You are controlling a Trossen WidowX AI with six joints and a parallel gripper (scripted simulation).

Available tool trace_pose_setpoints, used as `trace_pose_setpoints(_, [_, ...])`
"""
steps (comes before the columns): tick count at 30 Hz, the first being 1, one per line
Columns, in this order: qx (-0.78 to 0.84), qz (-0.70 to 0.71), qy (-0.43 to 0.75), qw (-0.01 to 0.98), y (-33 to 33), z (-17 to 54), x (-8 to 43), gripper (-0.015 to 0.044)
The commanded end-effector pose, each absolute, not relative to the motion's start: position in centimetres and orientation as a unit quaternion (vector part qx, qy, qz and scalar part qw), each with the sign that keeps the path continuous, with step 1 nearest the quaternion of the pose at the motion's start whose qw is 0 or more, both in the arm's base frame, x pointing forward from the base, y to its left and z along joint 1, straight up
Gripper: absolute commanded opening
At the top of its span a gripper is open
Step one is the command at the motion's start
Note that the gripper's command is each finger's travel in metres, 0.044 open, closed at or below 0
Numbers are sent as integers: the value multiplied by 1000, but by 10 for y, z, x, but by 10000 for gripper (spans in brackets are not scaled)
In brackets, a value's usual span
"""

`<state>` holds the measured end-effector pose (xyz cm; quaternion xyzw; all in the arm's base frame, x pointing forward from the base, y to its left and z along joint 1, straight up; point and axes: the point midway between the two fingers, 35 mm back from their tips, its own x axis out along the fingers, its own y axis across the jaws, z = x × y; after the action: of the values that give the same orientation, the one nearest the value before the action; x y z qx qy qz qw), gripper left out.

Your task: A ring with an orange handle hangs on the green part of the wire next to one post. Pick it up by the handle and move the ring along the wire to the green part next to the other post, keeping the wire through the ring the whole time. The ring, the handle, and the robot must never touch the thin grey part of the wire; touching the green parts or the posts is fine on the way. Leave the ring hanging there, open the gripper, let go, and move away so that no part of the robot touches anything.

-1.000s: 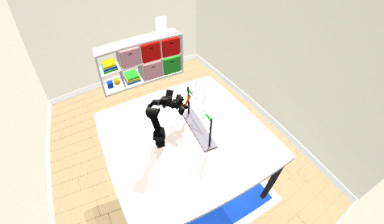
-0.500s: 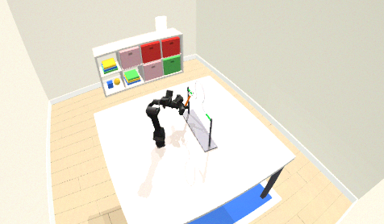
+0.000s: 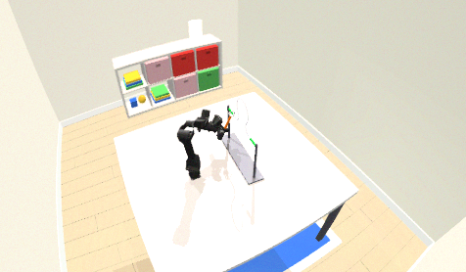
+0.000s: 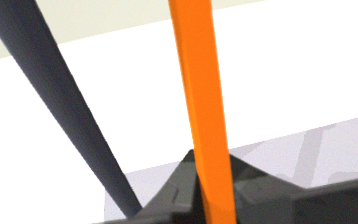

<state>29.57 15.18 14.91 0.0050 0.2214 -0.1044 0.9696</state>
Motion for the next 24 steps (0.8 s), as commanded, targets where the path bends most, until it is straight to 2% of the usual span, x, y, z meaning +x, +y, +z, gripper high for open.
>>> trace_pose_setpoints(1, [5,-104,221,970,152,149,296,-97])
trace_pose_setpoints(11, [5,-105,222,969,152,150,294,160])
trace_pose_setpoints(24, [6,-107,223,969,161,168,254,160])
